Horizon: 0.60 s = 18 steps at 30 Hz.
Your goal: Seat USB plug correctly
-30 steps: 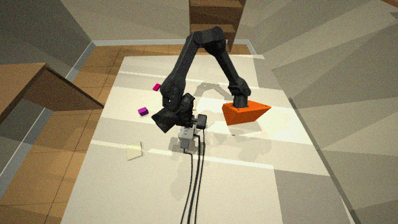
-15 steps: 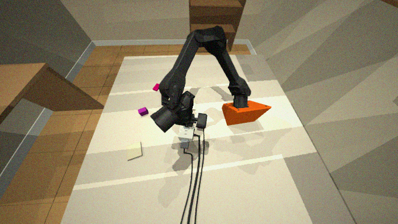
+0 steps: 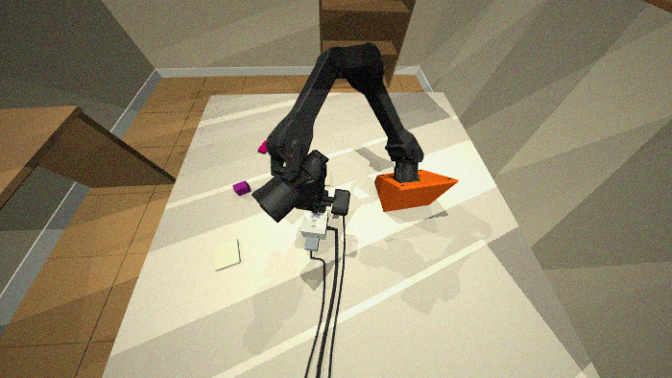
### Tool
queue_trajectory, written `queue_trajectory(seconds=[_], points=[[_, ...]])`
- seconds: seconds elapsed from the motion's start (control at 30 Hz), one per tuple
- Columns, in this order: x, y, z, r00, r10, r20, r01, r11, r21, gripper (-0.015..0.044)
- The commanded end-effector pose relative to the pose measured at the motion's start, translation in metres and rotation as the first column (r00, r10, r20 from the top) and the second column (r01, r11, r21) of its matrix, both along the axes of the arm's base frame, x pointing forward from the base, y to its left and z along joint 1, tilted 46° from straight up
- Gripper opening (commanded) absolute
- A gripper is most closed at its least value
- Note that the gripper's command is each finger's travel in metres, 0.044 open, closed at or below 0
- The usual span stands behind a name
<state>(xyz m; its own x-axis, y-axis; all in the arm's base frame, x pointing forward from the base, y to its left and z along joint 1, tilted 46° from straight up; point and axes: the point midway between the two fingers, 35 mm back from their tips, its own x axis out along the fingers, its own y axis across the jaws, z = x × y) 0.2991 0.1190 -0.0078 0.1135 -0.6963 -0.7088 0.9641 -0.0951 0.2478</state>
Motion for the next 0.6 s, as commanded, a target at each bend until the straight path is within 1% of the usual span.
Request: queue_trajectory(seconds=[0.0,0.2,0.57], points=[[0.0003,0.0027,0.0023,1.000,-0.003,0.004,0.003,1.000,0.005,0.0000],[0.0000,0.0011,0.0009,0.998,0.042,-0.041,-0.042,0.999,-0.005,0.0000],[0.0000,0.0005,0.0004,0.939,0.241,-0.246,-0.251,0.968,-0.009,0.0000]])
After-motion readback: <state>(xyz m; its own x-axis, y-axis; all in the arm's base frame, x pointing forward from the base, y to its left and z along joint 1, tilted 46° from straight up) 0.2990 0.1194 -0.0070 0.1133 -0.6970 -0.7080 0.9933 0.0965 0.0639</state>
